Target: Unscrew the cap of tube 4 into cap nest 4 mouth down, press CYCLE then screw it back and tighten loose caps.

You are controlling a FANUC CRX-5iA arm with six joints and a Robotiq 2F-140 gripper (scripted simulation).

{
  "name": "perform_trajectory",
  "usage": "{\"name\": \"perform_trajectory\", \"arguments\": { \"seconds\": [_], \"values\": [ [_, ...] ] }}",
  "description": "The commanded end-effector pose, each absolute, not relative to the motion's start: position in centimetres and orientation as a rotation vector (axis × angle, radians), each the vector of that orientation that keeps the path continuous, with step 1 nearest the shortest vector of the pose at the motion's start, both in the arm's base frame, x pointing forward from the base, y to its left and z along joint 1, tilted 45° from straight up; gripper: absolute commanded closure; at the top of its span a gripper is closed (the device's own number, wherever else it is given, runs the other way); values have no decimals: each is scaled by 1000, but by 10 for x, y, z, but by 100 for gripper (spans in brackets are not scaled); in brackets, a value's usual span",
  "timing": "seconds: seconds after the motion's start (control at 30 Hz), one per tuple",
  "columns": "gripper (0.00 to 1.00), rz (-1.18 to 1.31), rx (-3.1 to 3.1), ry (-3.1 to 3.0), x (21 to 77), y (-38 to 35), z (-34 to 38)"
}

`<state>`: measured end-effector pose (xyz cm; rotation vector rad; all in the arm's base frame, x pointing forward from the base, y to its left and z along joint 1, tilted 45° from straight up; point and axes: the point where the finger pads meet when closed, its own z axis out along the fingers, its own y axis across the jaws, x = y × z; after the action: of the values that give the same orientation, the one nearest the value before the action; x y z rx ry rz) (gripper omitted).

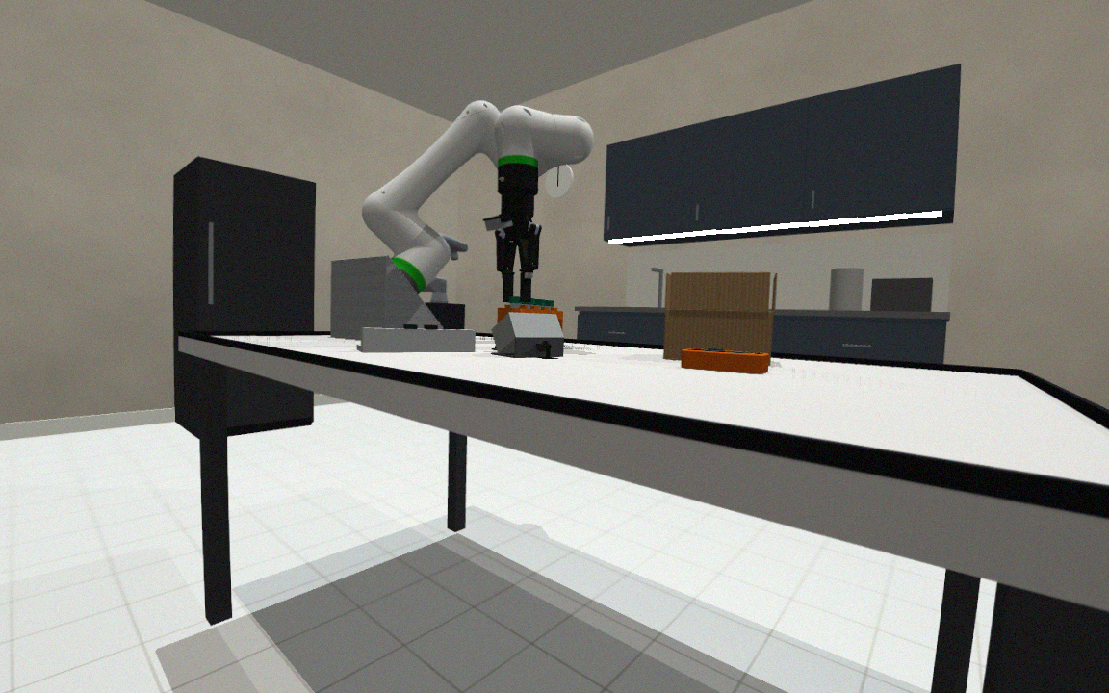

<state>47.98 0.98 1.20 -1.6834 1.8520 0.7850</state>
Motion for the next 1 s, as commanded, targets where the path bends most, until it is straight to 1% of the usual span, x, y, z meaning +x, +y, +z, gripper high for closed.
{"name": "perform_trajectory", "arguments": {
  "seconds": [0.0,0.23,0.27,0.73,0.97],
  "values": [
    [59,849,-1553,2031,480,9,13],
    [59,876,-1489,2099,480,9,13],
    [70,876,-1489,2099,480,9,13],
    [70,876,-1489,2099,480,9,13],
    [70,741,-1783,1760,480,9,13]
  ]
}}
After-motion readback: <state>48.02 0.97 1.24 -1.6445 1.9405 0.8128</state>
